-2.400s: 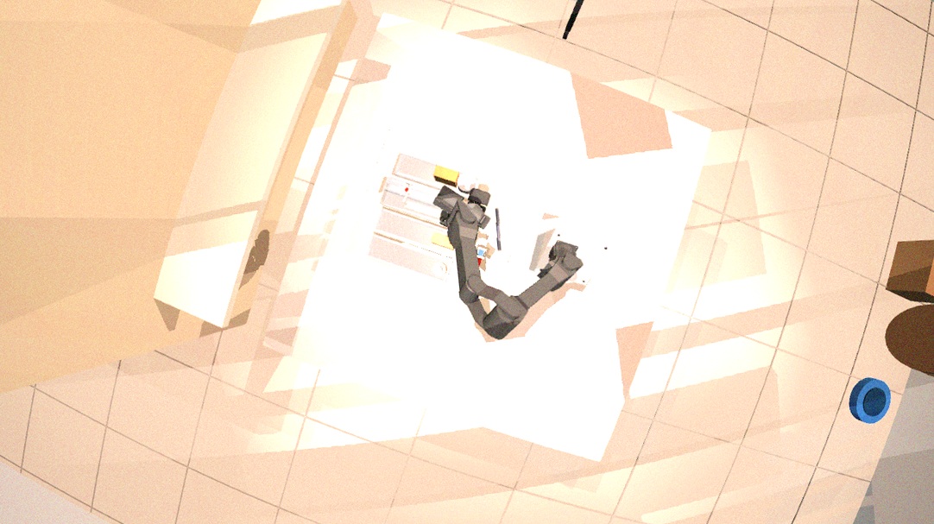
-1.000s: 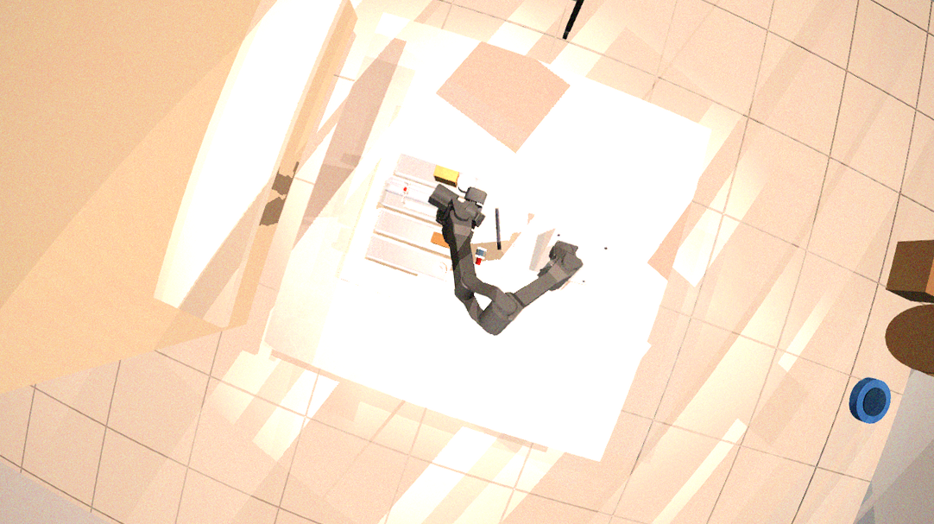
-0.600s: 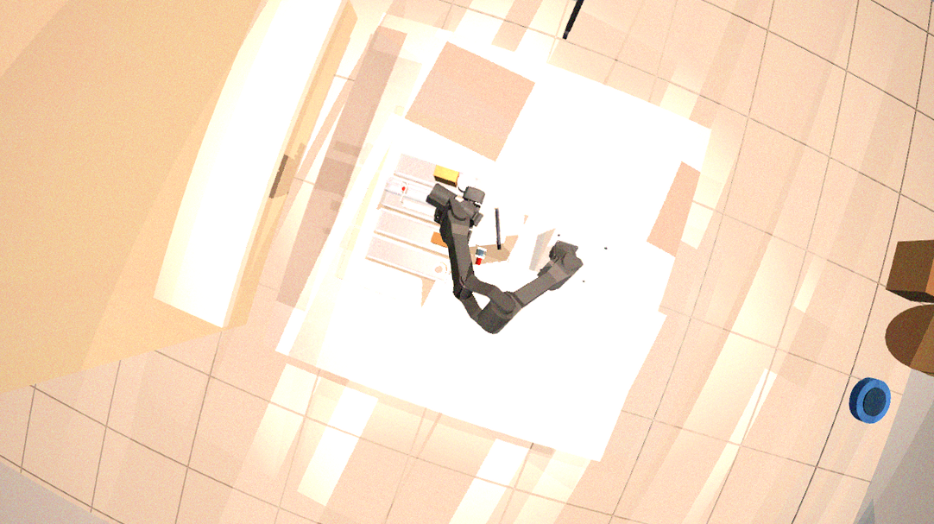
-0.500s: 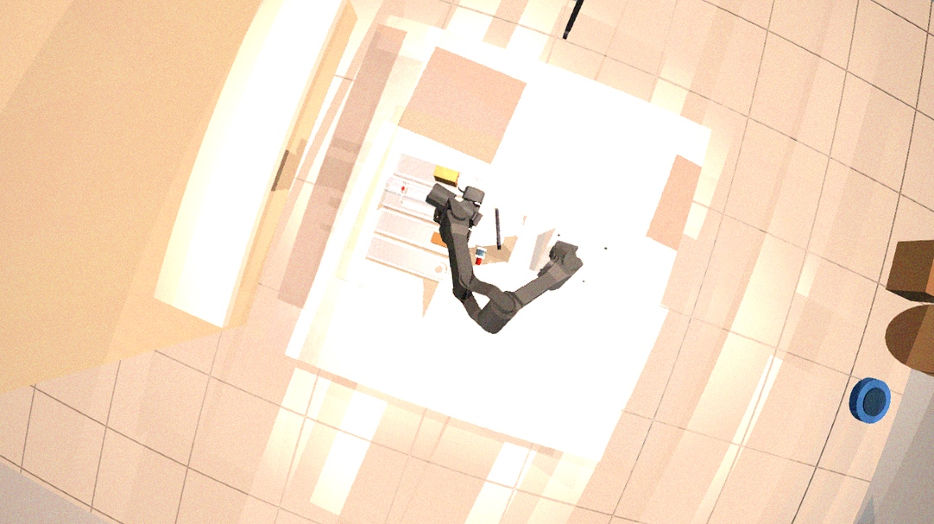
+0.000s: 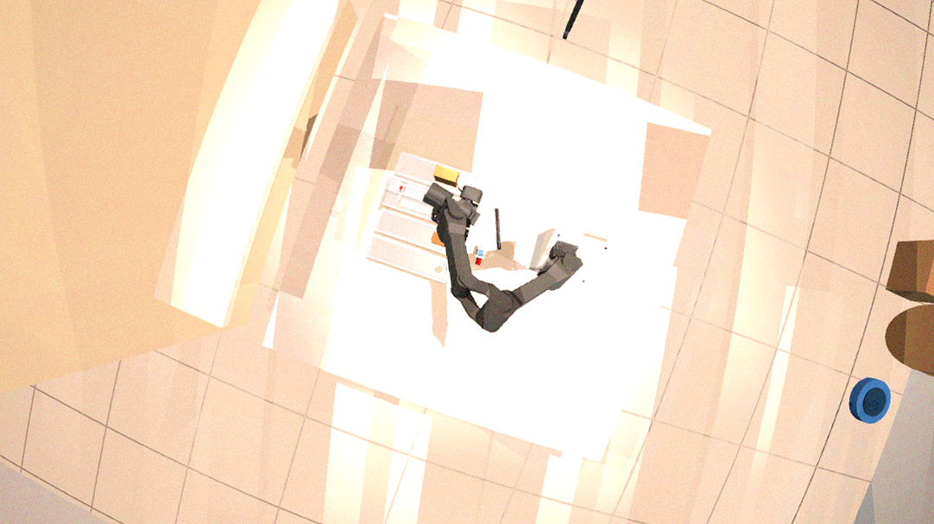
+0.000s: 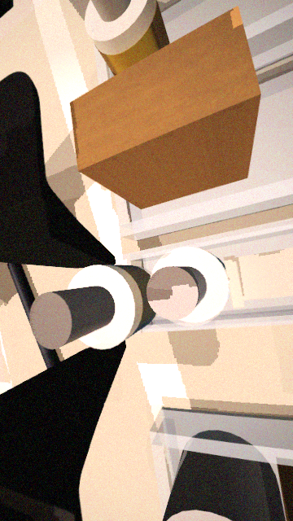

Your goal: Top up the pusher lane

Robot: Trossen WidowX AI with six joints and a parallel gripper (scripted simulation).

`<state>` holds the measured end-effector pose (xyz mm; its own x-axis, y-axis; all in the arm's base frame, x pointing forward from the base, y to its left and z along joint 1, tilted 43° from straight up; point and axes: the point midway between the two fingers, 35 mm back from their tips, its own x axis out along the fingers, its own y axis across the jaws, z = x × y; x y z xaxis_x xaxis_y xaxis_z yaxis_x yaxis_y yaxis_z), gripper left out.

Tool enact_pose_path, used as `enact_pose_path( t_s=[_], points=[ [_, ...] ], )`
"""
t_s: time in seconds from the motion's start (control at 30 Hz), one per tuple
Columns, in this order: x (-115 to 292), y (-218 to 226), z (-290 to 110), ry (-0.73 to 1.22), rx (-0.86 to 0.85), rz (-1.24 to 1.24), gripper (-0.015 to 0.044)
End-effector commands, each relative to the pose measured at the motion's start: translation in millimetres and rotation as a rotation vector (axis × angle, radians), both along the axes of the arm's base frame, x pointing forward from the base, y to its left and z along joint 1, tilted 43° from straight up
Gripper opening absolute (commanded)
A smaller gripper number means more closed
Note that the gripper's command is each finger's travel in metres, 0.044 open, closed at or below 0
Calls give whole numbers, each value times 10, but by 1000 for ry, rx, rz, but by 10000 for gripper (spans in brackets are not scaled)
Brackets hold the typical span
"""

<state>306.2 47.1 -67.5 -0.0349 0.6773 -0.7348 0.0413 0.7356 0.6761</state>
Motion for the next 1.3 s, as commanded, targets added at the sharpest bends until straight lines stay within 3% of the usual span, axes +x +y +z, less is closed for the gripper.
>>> enact_pose_path(
  t_s=[0.0,1.27],
  points=[
    [112,-2,32,-27,5,-5,0],
    [279,-24,79,-27,5,-5,0]
  ],
)
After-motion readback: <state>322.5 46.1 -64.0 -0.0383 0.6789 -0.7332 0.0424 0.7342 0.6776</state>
